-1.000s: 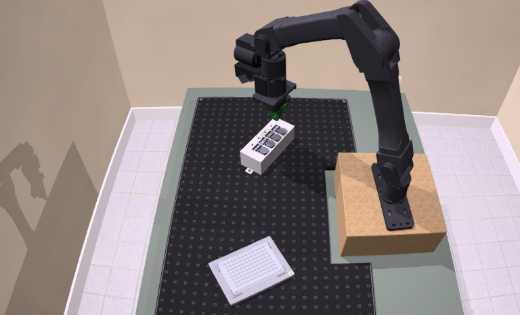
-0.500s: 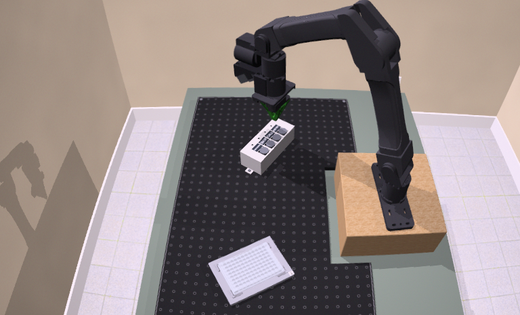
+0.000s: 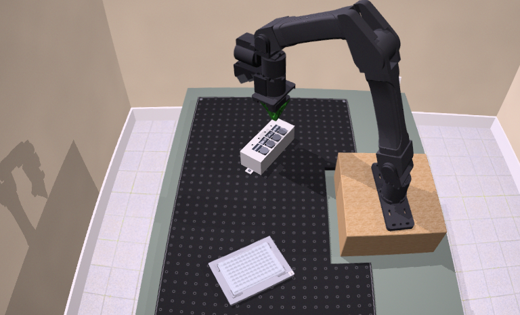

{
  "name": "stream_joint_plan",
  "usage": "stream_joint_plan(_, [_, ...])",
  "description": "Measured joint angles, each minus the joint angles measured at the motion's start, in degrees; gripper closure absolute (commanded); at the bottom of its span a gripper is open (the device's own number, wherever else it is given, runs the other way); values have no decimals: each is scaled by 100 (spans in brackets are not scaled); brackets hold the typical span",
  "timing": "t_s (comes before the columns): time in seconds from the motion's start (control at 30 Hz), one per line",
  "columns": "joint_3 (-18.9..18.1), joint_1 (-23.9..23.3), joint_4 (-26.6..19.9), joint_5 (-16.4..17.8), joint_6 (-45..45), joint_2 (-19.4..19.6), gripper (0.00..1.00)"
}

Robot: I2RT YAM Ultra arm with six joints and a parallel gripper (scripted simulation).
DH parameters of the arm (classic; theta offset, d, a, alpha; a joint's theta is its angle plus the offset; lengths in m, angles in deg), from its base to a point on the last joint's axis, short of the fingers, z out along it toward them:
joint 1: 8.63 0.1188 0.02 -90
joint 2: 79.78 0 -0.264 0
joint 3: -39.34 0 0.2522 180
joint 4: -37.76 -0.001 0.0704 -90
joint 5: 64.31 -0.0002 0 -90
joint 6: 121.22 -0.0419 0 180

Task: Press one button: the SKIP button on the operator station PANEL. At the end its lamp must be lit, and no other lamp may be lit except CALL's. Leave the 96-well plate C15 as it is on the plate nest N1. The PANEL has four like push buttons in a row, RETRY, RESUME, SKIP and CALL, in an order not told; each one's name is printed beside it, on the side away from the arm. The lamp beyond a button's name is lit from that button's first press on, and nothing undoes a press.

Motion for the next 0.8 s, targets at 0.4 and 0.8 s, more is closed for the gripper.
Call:
stream_joint_plan(0.4, [0,0,0,0,0,0,100])
stream_joint_plan(0.8, [262,0,245,0,0,28,100])
